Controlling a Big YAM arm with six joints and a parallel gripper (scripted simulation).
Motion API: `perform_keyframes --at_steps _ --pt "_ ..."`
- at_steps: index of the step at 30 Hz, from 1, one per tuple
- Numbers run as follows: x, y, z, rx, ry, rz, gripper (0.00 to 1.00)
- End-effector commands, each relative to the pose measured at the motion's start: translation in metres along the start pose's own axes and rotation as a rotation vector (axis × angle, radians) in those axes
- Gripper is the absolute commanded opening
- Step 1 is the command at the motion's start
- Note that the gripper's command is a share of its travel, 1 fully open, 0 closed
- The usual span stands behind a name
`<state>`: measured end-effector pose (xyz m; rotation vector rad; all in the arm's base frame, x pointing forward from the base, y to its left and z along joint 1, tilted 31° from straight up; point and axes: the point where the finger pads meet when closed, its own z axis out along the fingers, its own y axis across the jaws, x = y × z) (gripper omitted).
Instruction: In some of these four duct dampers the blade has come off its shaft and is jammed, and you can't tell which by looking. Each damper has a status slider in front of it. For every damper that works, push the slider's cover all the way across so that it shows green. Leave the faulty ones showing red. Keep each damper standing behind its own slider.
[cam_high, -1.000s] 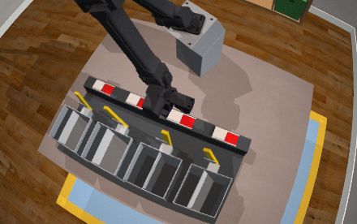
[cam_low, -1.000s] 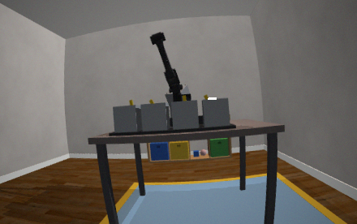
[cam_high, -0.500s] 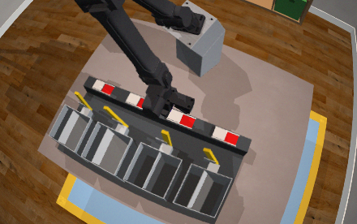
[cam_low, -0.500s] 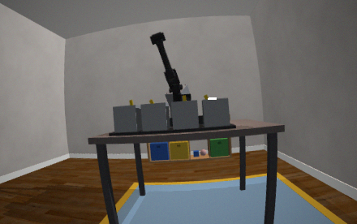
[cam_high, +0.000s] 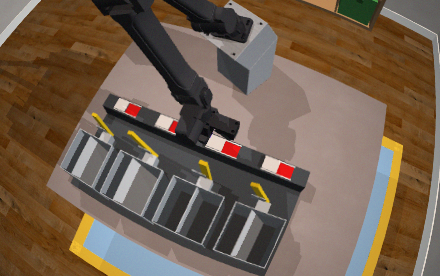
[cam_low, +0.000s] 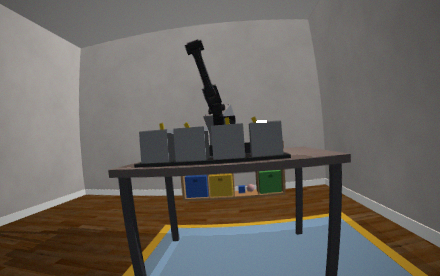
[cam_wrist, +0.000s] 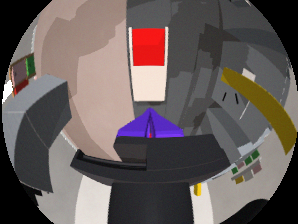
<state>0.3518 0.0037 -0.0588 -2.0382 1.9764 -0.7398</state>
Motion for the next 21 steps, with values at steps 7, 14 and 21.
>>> perform_keyframes --at_steps 7,14,21 --pt "0.0017 0.0058 0.0044 -0.013 0.0 -0.006 0.0" --pt "0.0017 0.0079 0.0042 -0.015 0.0 -0.006 0.0" --pt "0.0016 0.0115 0.0039 -0.02 0.0 -0.008 0.0"
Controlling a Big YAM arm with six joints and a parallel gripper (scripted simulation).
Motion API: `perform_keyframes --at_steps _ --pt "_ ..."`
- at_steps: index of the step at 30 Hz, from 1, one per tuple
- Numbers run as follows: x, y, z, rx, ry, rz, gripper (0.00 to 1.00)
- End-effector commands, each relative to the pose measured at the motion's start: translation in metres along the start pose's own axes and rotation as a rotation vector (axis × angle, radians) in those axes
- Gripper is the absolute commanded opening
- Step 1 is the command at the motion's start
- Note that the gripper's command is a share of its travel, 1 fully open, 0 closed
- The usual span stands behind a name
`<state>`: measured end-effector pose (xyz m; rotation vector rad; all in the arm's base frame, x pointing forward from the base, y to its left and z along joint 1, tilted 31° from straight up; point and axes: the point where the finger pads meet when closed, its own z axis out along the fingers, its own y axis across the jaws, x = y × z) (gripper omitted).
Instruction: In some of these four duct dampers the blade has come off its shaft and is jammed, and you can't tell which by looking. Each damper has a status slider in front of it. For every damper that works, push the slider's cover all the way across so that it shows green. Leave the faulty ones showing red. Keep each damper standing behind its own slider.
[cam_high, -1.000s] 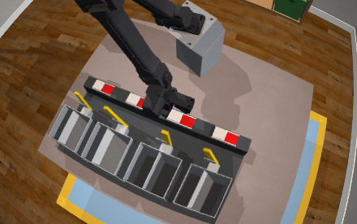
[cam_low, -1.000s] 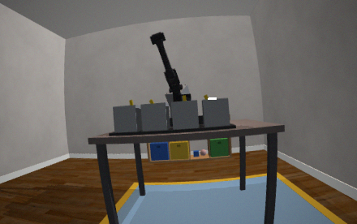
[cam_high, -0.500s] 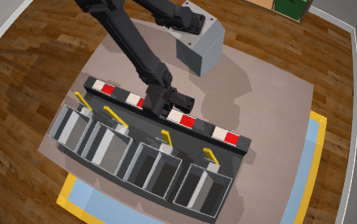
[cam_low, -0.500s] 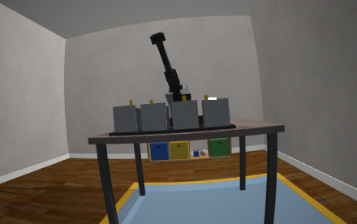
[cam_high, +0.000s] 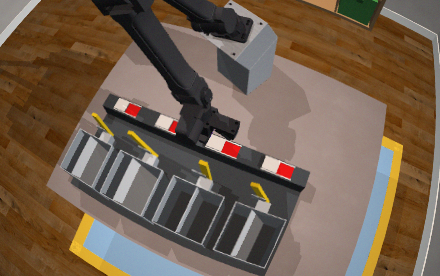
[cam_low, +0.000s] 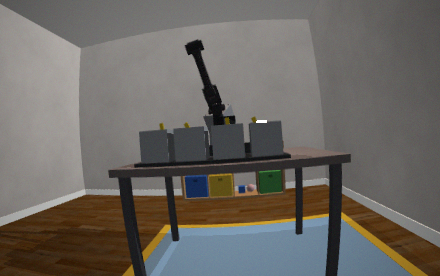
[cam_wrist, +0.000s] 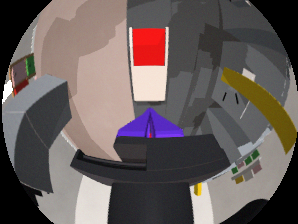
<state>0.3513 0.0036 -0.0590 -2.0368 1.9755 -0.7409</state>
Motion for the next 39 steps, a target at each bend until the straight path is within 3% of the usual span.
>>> perform_keyframes --at_steps 1,39 --pt "0.0015 0.0109 0.004 -0.021 0.0 -0.008 0.0" --pt "0.0013 0.0071 0.0043 -0.016 0.0 -0.007 0.0"
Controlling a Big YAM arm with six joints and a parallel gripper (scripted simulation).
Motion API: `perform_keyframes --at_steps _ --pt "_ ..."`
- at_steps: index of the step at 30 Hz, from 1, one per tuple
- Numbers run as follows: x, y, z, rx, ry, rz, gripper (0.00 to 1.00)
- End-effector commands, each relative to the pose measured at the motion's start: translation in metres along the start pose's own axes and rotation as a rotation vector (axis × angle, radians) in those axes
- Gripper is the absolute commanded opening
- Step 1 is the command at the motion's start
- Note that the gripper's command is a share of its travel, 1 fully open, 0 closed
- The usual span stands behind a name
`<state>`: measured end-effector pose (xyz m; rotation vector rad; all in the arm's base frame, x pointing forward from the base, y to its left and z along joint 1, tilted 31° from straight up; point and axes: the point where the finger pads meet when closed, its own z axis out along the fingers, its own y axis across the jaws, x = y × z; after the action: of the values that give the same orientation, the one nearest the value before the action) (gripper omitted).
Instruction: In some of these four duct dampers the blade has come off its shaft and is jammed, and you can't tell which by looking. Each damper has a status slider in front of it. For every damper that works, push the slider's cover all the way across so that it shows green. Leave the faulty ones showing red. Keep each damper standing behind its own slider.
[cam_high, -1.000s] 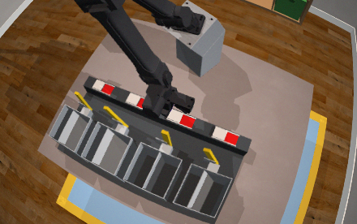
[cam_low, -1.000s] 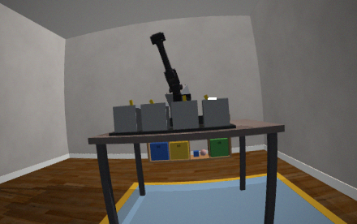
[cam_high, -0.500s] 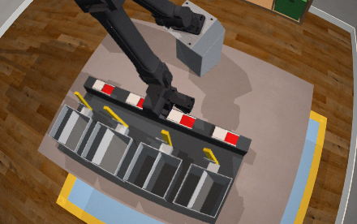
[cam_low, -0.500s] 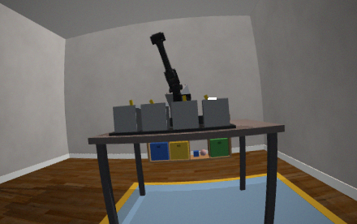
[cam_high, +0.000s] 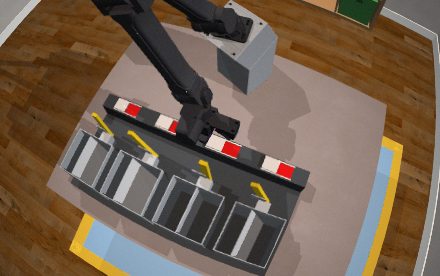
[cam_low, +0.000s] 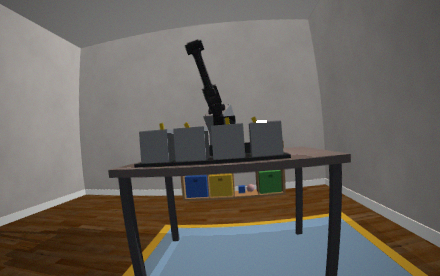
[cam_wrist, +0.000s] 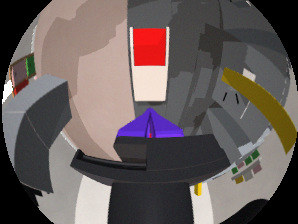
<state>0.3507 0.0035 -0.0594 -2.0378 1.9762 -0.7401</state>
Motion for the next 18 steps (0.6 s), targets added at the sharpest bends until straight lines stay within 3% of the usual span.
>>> perform_keyframes --at_steps 1,18 --pt "0.0013 0.0062 0.0043 -0.015 0.0 -0.006 0.0" --pt "0.0025 0.0003 0.0122 -0.003 0.001 -0.002 0.0"
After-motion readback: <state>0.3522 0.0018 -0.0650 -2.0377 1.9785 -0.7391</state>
